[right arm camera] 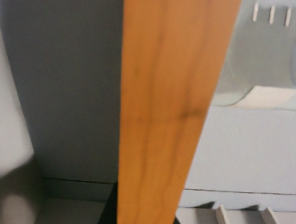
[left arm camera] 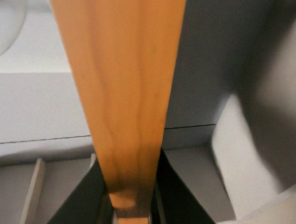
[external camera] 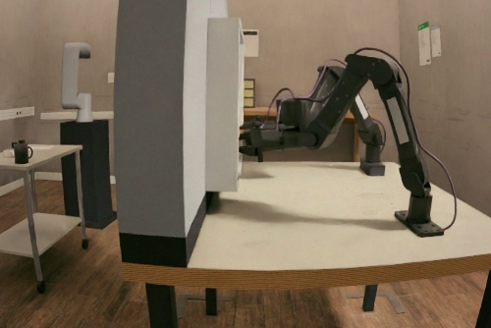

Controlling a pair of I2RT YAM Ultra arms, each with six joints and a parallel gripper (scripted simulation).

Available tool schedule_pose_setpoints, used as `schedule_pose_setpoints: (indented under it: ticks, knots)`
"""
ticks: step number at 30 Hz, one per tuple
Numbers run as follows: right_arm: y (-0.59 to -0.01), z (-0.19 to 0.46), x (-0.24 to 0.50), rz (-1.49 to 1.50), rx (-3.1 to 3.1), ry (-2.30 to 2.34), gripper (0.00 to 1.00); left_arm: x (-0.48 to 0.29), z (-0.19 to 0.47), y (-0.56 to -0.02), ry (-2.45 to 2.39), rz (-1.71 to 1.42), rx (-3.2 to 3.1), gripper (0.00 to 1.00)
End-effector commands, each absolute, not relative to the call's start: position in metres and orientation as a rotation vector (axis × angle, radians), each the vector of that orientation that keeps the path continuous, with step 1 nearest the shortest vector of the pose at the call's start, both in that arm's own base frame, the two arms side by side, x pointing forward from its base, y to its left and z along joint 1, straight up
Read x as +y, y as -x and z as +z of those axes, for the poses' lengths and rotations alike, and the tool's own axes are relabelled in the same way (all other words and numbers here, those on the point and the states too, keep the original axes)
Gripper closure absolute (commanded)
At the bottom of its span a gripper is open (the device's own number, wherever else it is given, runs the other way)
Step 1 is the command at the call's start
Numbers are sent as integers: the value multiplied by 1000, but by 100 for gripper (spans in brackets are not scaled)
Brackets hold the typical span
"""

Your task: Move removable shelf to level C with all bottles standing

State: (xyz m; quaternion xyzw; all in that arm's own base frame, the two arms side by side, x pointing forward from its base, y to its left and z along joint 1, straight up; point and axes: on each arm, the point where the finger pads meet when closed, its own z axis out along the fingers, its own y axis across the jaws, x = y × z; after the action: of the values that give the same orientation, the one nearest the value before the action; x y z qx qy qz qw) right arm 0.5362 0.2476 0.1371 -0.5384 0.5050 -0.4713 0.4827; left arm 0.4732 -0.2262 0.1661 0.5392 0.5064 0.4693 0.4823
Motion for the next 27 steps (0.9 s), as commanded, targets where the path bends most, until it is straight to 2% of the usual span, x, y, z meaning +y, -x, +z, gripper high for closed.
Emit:
schedule_pose_setpoints:
  ticks: [1,27]
  knots:
    - [-545,186,250,-1176,1176,1230,100,-226,216,-479,-1228,1179,1179,100]
    - [-545,198,250,-1176,1176,1230,100,-226,228,-479,-1228,1179,1179,100]
